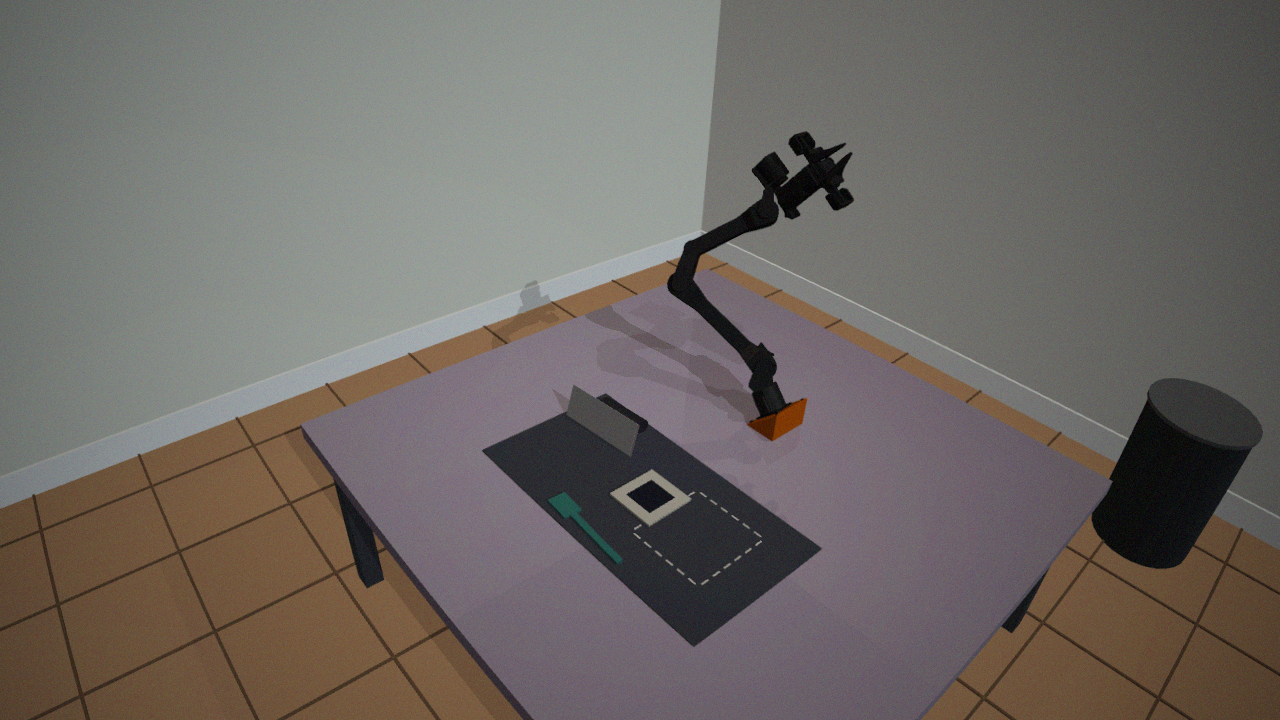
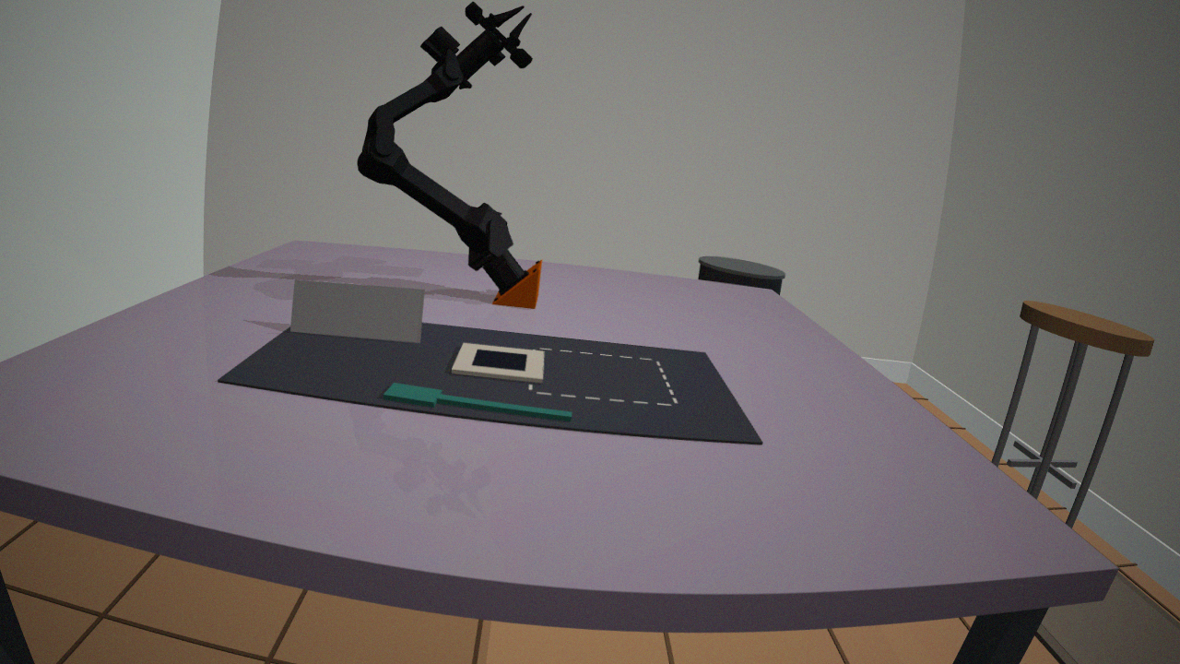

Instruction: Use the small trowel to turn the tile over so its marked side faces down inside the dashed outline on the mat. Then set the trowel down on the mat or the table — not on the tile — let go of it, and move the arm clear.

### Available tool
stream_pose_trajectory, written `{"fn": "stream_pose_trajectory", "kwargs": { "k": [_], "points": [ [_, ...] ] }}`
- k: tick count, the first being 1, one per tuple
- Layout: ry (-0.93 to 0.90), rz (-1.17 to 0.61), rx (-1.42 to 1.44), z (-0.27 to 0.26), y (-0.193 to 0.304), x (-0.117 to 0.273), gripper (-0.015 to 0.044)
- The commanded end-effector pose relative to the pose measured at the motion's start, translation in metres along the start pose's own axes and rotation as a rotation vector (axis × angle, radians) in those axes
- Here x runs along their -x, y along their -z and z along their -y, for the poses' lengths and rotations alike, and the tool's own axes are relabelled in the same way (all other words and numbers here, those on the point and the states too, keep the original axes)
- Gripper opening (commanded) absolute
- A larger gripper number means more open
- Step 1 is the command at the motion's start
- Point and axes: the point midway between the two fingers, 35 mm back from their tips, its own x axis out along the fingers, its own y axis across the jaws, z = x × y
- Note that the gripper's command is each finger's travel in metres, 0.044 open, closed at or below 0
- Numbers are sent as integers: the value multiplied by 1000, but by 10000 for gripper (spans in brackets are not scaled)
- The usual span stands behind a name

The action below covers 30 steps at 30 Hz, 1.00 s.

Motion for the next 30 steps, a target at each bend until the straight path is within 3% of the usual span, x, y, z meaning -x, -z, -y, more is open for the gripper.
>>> {"fn": "stream_pose_trajectory", "kwargs": {
  "k": [1, 30],
  "points": [
    [-26, -72, -37, -11, 23, -12, 100],
    [-143, -572, -438, -85, 177, -41, 100]
  ]
}}
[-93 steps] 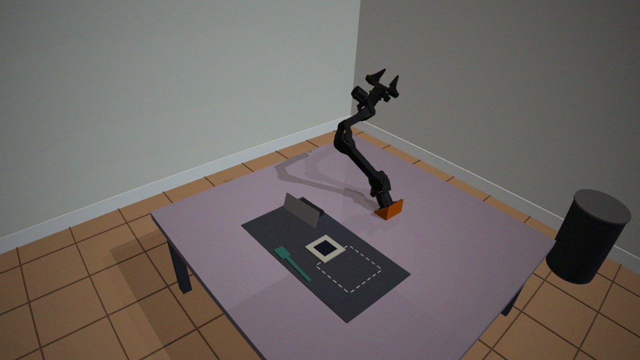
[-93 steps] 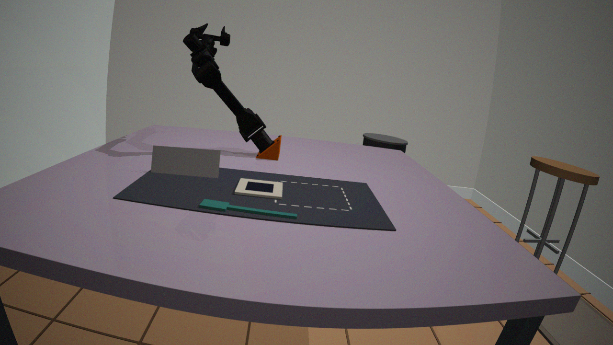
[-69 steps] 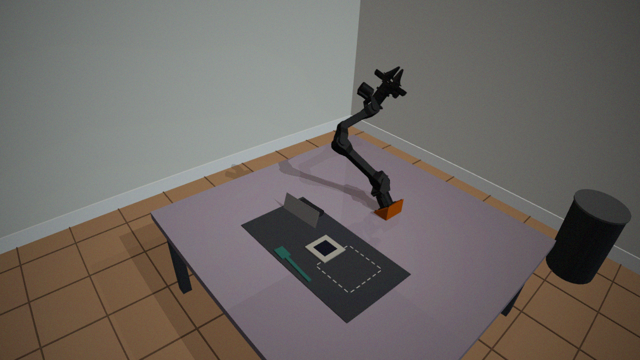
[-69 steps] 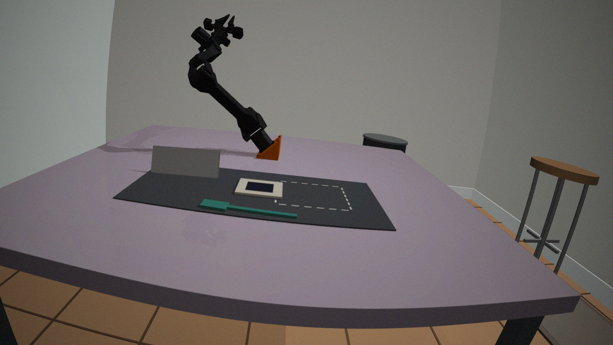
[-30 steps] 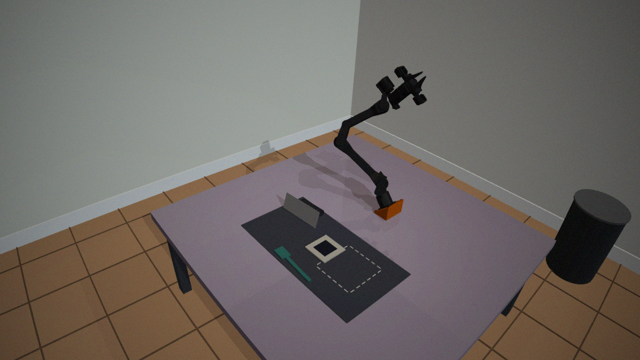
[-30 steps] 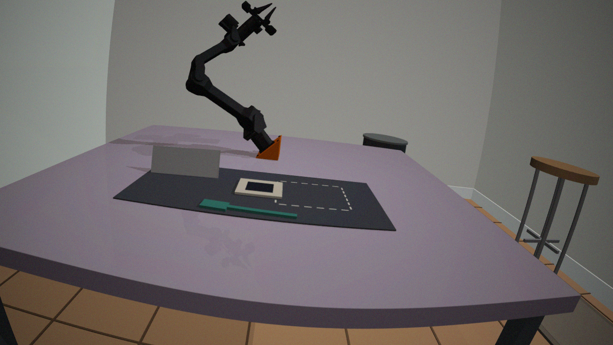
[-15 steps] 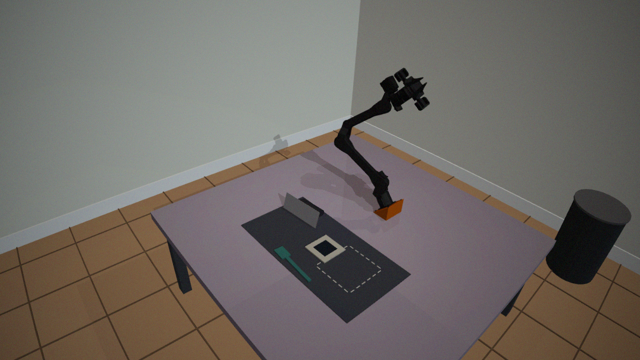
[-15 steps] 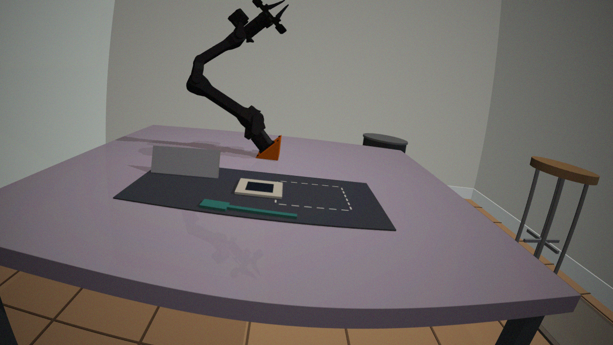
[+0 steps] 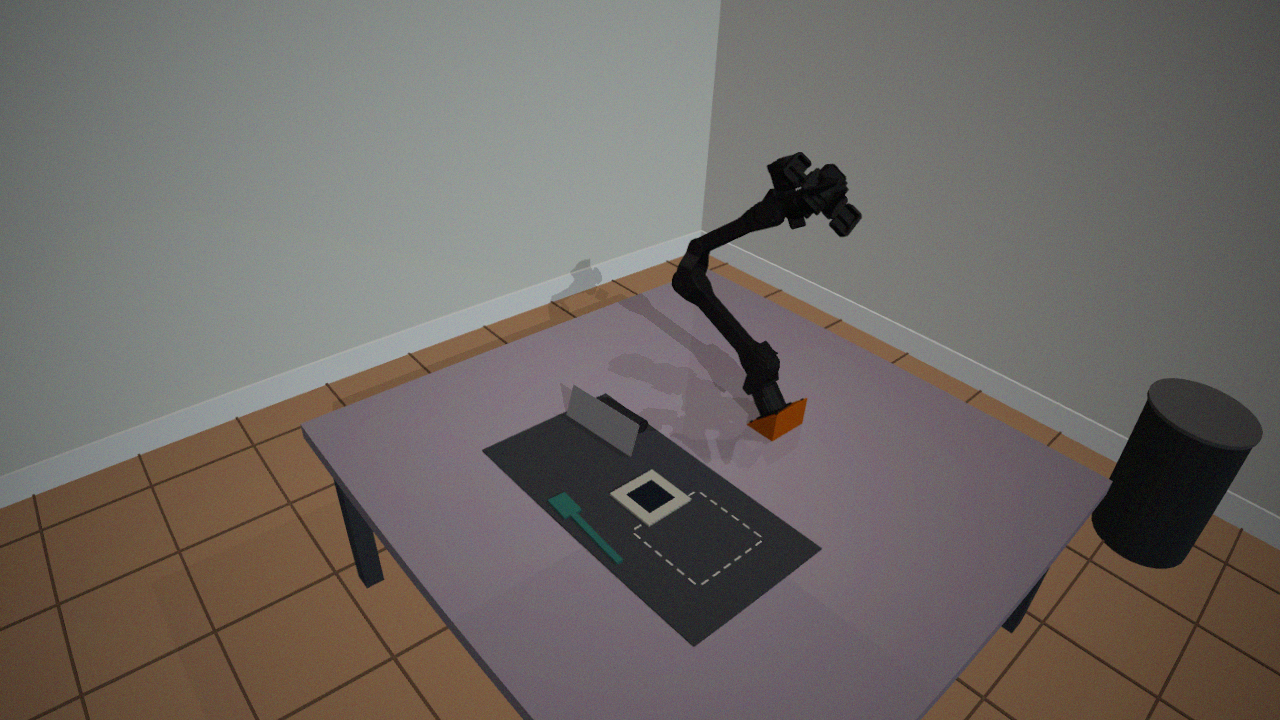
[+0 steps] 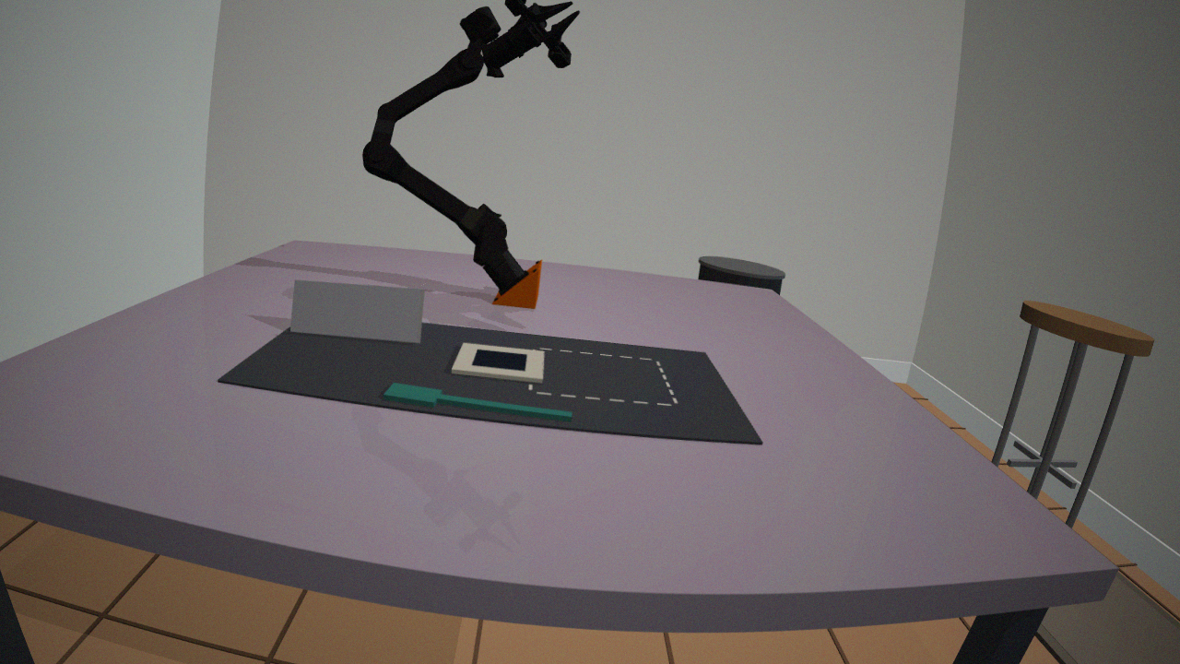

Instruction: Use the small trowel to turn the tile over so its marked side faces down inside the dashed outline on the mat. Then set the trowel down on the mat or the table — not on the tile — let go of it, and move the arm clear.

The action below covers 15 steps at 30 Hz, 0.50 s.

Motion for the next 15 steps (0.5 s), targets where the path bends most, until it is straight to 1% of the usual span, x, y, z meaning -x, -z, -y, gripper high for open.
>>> {"fn": "stream_pose_trajectory", "kwargs": {
  "k": [1, 15],
  "points": [
    [-11, -88, -81, -2, 26, -14, 100],
    [11, -378, -358, -3, 115, -40, 100]
  ]
}}
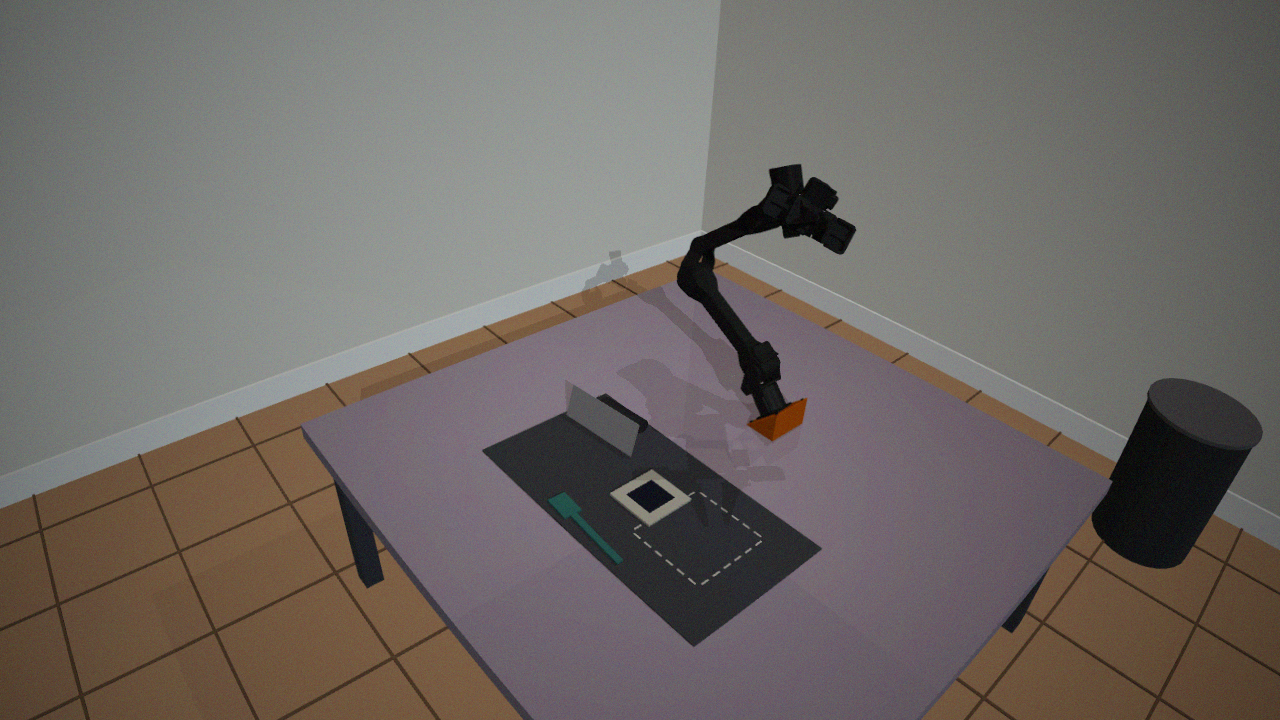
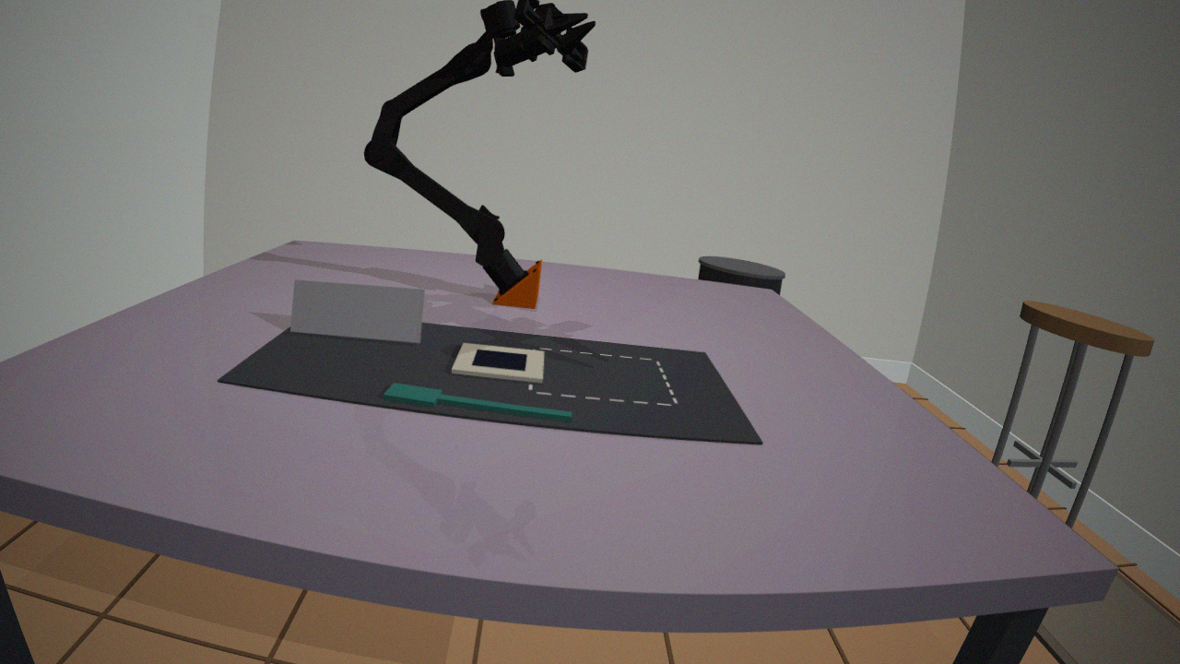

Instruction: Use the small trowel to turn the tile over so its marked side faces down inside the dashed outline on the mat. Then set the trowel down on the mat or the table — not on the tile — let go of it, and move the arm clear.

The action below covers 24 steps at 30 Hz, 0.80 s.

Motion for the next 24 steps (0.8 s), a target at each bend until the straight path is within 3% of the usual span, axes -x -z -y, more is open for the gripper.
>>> {"fn": "stream_pose_trajectory", "kwargs": {
  "k": [1, 24],
  "points": [
    [15, -94, -95, 7, 26, -14, 100],
    [195, -530, -591, 46, 162, -44, 100]
  ]
}}
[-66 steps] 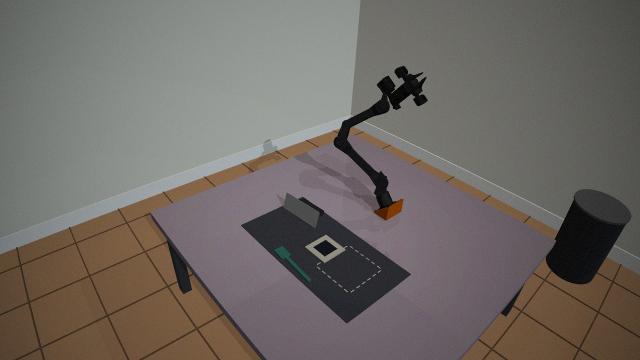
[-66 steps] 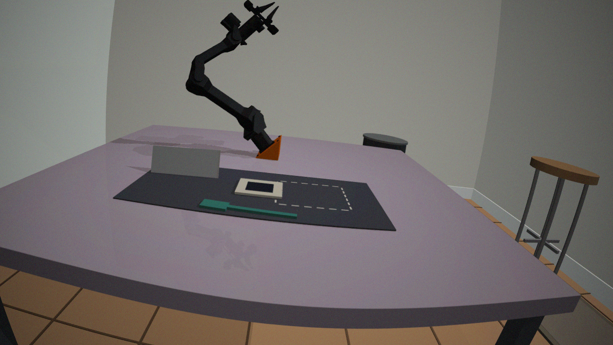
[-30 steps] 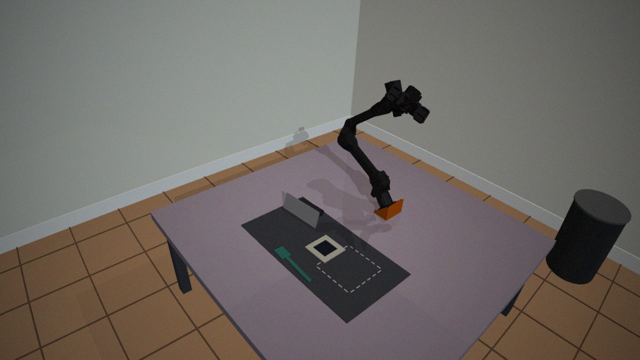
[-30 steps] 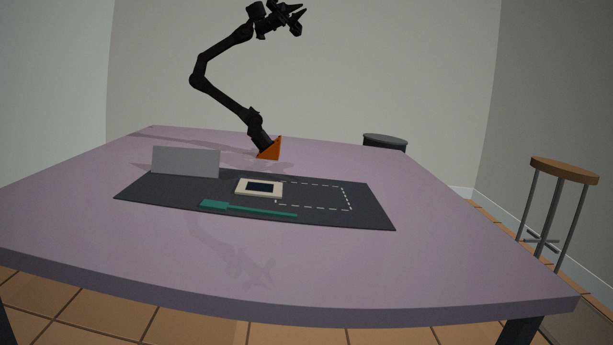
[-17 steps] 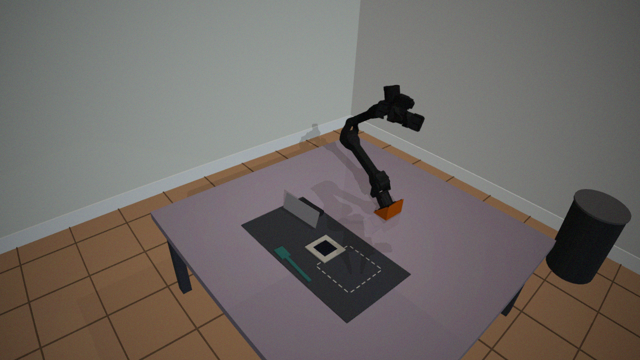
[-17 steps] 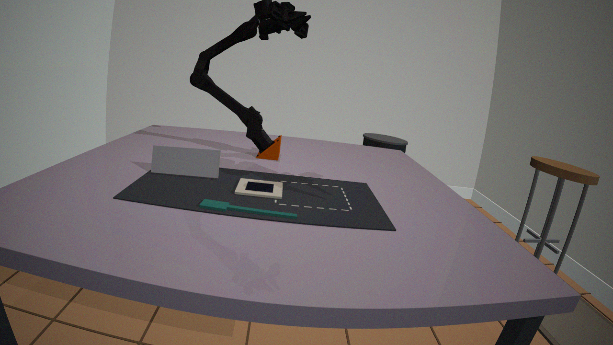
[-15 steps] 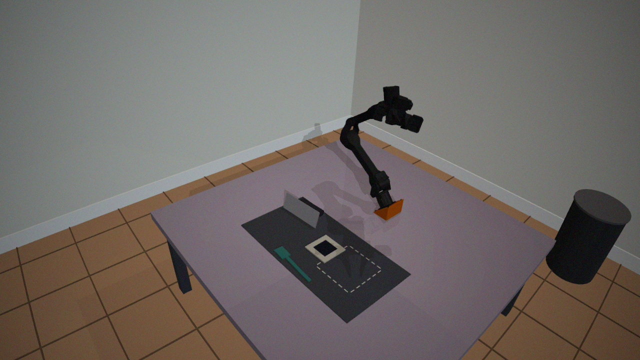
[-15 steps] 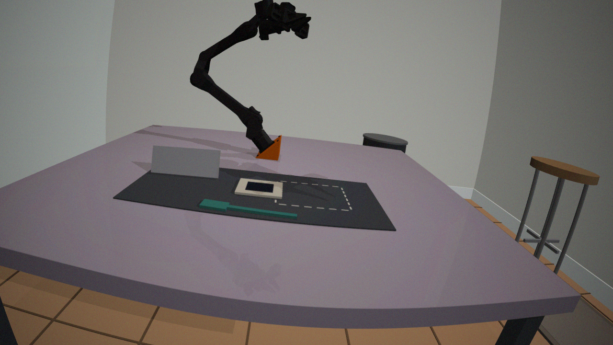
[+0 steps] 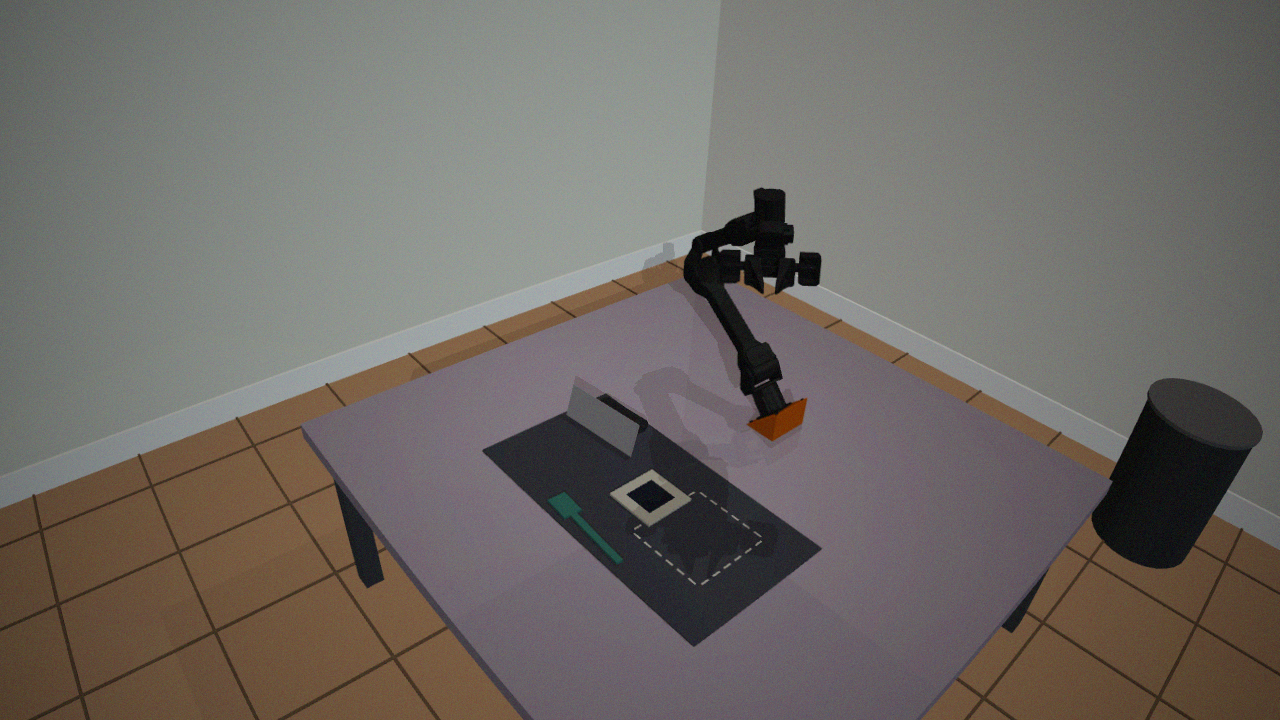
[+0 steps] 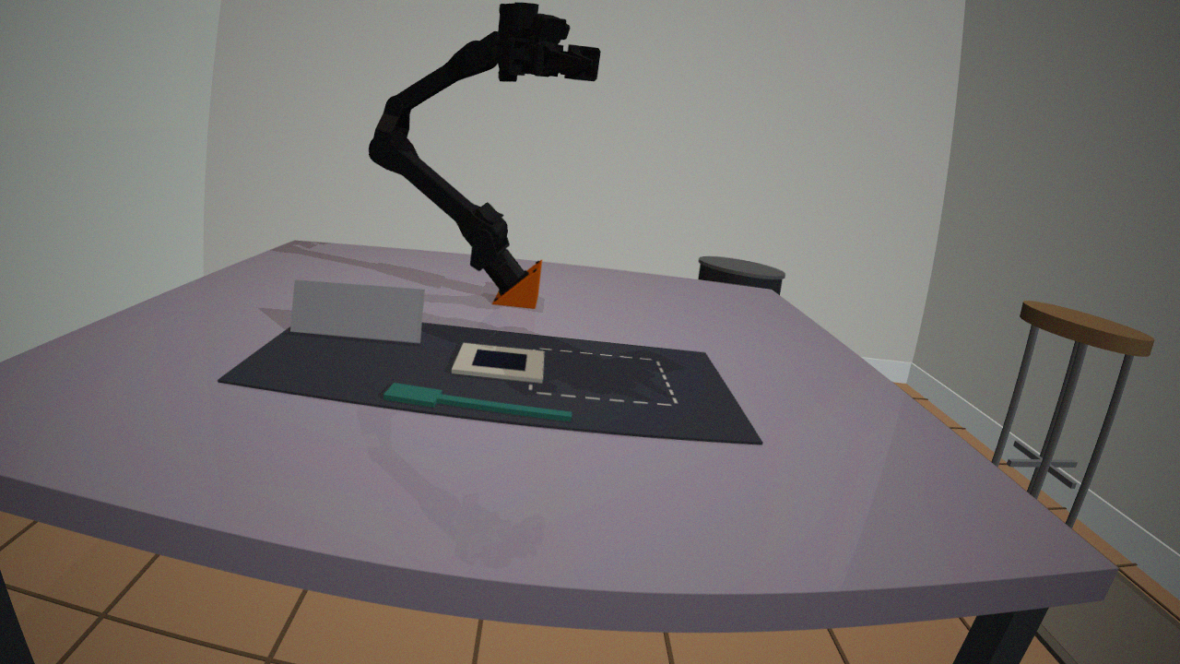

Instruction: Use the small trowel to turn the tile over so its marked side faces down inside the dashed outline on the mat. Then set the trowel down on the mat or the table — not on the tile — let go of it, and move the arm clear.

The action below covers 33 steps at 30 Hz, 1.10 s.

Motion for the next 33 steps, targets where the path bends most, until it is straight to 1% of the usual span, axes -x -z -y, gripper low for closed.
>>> {"fn": "stream_pose_trajectory", "kwargs": {
  "k": [1, 8, 15, 33],
  "points": [
    [48, -82, -108, 18, 18, -14, 100],
    [143, -198, -283, 47, 47, -31, 100],
    [226, -294, -460, 73, 78, -38, 100],
    [551, -510, -893, 137, 156, -41, 100]
  ]
}}
